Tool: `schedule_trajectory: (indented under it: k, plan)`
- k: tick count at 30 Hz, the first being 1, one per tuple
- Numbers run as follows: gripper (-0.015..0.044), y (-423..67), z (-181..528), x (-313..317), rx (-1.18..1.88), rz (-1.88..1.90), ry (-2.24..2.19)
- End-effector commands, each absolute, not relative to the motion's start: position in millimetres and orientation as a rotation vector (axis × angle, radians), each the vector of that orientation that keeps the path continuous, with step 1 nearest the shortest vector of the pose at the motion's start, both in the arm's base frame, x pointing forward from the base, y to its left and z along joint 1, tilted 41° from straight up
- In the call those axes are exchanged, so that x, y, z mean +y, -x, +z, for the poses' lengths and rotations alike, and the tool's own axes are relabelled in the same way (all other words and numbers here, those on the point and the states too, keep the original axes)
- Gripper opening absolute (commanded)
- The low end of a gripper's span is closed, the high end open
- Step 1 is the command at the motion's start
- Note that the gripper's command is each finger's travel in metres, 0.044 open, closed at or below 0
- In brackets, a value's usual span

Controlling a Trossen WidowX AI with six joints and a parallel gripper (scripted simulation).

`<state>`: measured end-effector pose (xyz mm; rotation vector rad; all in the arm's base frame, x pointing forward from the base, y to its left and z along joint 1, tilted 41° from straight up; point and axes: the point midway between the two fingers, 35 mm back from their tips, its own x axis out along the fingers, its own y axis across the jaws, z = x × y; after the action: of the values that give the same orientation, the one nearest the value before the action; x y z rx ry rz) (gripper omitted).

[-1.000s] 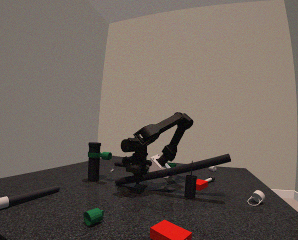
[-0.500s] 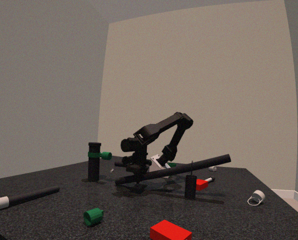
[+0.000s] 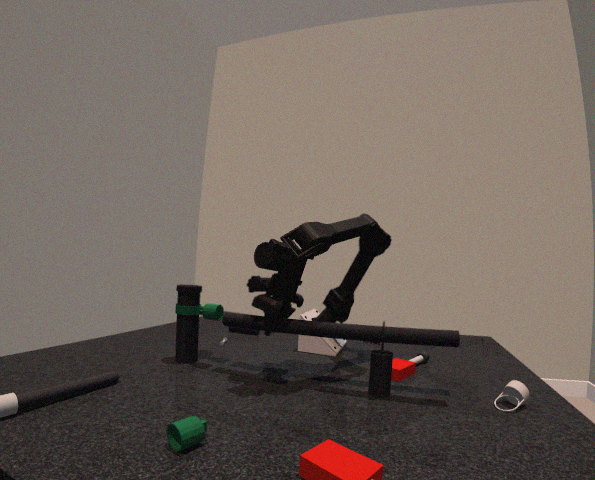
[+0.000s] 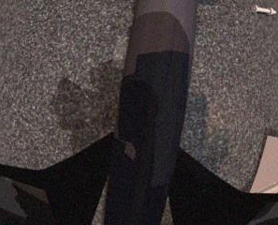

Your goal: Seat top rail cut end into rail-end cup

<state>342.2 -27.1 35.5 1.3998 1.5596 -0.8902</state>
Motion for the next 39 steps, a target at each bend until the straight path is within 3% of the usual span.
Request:
schedule_trajectory:
  k: [1,39]
  plan:
    - [0.0,-342,40,-37,1.53,-0.919,-1.379]
    - [0.0,-344,40,-45,1.553,-0.902,-1.391]
